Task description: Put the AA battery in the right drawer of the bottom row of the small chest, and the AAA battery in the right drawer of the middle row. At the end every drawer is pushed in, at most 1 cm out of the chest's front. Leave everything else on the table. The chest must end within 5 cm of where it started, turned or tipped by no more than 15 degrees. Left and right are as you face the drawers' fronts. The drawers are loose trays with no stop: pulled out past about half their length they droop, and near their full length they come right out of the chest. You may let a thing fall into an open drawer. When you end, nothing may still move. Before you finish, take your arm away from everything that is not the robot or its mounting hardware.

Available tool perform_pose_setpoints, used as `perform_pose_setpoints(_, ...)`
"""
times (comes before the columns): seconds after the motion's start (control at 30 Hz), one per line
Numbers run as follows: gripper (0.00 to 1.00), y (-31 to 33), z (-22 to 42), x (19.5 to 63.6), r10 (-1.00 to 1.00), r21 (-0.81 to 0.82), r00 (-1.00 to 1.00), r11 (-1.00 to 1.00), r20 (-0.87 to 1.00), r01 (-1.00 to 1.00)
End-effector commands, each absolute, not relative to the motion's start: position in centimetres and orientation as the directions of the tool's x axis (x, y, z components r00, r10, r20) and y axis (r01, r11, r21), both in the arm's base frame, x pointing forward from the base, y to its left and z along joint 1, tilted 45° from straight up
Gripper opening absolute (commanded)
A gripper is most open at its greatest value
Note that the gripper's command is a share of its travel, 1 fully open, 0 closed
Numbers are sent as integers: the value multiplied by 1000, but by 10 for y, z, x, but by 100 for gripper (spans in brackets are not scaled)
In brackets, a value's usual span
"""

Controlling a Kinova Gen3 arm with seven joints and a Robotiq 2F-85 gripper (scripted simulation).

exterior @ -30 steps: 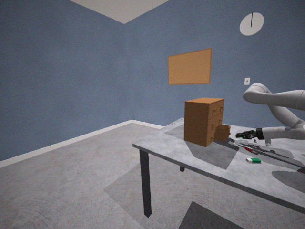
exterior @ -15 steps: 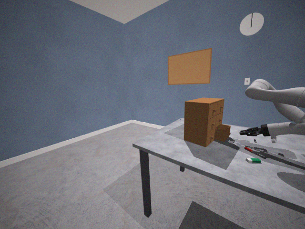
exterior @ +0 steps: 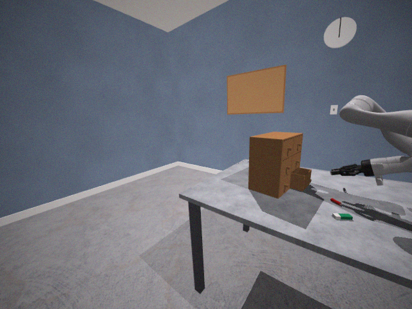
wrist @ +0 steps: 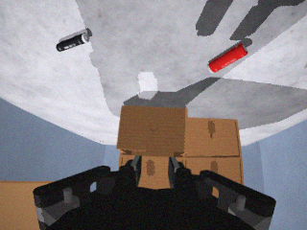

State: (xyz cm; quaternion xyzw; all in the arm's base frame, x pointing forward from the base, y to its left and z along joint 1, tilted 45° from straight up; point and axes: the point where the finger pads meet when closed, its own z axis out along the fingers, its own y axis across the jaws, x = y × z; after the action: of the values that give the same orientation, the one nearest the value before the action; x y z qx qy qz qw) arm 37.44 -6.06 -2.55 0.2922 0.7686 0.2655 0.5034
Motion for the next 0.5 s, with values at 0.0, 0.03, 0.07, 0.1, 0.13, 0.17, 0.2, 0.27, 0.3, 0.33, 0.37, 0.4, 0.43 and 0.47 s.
perform_pose_setpoints(0.0,33,-69,-22,372,720,700,-310,687,-621,193)
perform_pose_setpoints(0.03,33,-69,-21,372,720,700,-310,687,-621,193)
perform_pose_setpoints(0.07,33,-70,-21,372,720,700,-310,687,-621,193)
perform_pose_setpoints(0.1,33,-70,-21,372,720,700,-310,687,-621,193)
perform_pose_setpoints(0.13,33,-70,-21,372,720,700,-310,687,-621,193)
perform_pose_setpoints(0.17,33,-70,-21,372,720,700,-310,687,-621,193)
perform_pose_setpoints(0.2,33,-70,-21,372,720,700,-310,687,-621,193)
perform_pose_setpoints(0.27,33,-70,-21,372,720,701,-310,687,-621,192)
perform_pose_setpoints(0.3,33,-70,-21,372,720,701,-310,687,-621,192)
perform_pose_setpoints(0.33,33,-69,-21,372,720,701,-310,687,-620,191)
perform_pose_setpoints(0.37,33,-69,-21,372,721,702,-311,686,-620,190)
perform_pose_setpoints(0.4,33,-69,-21,373,721,704,-311,685,-619,188)
perform_pose_setpoints(0.43,33,-69,-20,373,722,705,-311,684,-618,186)
perform_pose_setpoints(0.47,33,-69,-20,373,723,707,-312,683,-617,183)
